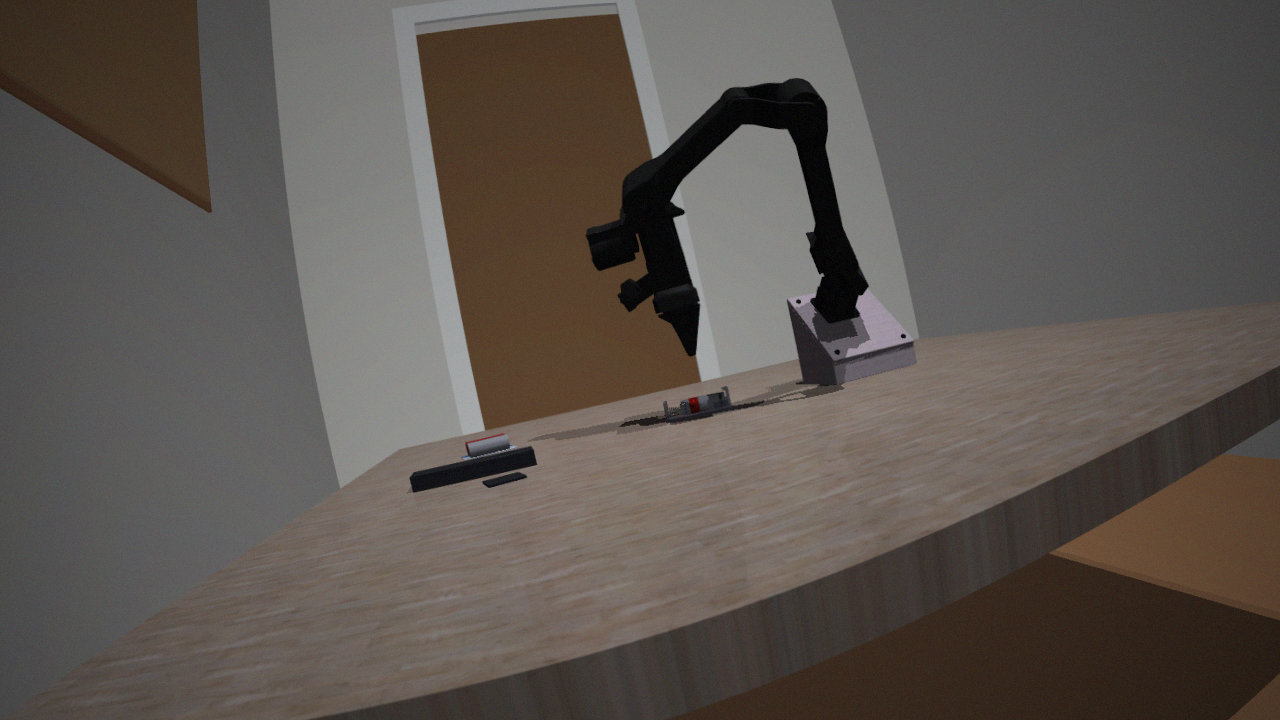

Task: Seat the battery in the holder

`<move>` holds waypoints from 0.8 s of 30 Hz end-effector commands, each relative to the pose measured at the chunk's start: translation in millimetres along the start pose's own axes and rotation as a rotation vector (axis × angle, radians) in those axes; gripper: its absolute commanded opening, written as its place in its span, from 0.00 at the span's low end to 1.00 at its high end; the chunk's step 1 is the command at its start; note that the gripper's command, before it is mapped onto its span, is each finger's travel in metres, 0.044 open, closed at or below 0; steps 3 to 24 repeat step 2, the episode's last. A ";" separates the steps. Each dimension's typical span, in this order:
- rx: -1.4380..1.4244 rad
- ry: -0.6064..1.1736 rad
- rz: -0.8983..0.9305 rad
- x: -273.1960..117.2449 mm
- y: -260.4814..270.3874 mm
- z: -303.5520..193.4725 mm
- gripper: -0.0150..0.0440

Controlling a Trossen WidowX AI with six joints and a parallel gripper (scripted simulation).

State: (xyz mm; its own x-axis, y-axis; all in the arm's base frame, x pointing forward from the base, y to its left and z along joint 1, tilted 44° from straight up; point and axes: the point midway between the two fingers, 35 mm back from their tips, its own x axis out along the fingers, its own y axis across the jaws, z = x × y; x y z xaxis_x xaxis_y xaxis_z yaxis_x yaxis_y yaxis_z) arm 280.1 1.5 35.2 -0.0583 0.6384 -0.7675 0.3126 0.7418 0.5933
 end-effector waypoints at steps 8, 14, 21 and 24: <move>-0.003 0.001 -0.005 -0.4 -0.5 -0.4 1.00; -0.003 0.001 -0.005 -0.4 -0.5 -0.4 1.00; -0.003 0.001 -0.005 -0.4 -0.5 -0.4 1.00; -0.003 0.001 -0.005 -0.4 -0.5 -0.4 1.00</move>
